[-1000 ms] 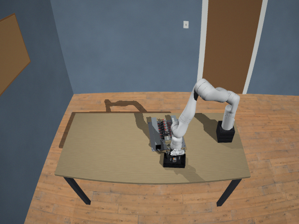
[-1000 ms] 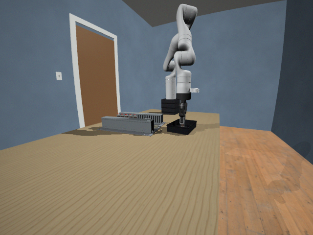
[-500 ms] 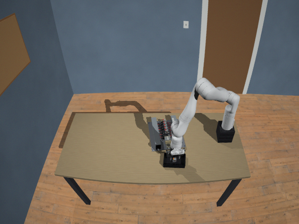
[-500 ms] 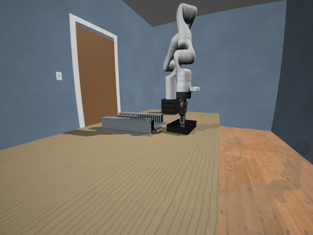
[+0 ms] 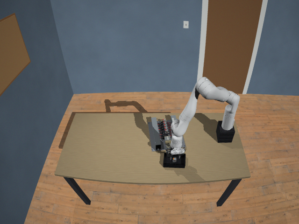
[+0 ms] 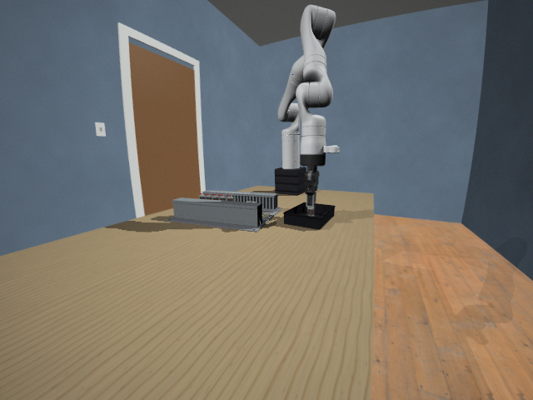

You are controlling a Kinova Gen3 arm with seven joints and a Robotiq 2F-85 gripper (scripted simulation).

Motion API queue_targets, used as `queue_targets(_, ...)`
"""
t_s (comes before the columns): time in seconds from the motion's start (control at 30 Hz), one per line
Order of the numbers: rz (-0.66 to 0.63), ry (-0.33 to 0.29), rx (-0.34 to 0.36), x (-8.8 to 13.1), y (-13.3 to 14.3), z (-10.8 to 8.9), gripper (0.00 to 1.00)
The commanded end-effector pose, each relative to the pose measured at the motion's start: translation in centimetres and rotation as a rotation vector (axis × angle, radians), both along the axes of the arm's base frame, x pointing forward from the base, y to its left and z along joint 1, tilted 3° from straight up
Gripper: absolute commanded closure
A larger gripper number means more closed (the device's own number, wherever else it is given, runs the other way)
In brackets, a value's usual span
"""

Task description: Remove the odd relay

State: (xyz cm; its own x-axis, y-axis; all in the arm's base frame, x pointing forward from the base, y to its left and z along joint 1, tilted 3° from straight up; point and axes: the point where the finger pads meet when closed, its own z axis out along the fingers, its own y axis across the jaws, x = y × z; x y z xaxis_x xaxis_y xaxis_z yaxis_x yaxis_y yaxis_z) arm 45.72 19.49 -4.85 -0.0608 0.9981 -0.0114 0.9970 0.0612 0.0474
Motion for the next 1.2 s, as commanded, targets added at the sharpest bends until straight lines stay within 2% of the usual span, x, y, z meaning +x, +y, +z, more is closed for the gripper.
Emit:
queue_targets(0.0,0.000,-0.003,0.002,0.09,0.08,0.25,0.39)
queue_targets(1.17,0.000,-0.003,0.002,0.06,0.09,0.82,0.39)
